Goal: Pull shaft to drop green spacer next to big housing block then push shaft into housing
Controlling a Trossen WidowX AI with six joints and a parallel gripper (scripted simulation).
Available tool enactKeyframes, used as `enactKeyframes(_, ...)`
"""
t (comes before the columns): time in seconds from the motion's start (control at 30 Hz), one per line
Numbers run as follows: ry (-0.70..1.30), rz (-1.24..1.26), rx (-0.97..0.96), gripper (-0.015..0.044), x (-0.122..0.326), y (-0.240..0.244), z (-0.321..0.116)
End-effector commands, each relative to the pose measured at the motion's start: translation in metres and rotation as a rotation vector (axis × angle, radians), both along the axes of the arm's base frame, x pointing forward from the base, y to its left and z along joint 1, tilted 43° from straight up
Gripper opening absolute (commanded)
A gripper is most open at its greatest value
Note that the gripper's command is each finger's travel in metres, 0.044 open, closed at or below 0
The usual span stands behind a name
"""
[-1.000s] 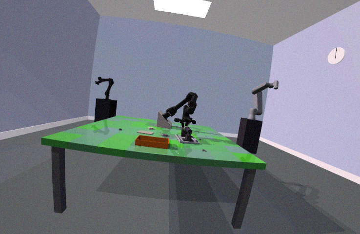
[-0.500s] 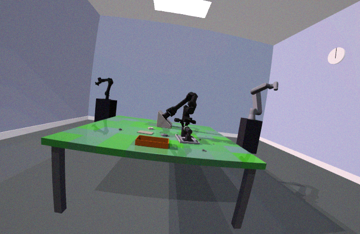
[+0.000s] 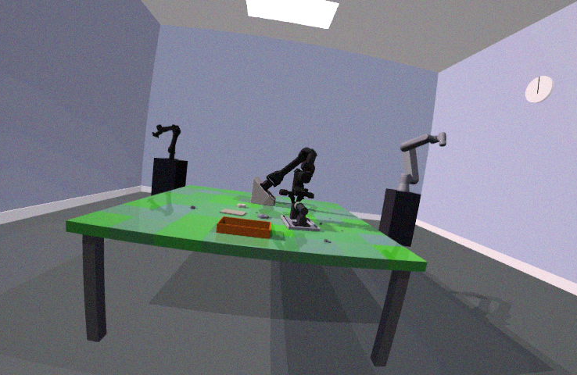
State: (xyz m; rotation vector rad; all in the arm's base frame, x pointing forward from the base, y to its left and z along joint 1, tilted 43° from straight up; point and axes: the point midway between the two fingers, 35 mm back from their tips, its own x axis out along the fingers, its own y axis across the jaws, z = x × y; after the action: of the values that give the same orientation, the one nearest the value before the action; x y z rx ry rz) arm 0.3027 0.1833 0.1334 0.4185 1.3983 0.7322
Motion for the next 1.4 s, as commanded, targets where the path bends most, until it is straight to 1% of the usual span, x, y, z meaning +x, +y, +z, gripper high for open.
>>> enactKeyframes(0.0,0.002,0.0,0.001,0.0,-0.0014,0.0002,0.0006)
enactKeyframes(1.37,0.002,0.0,0.001,0.0,-0.0051,-0.0004,0.0)
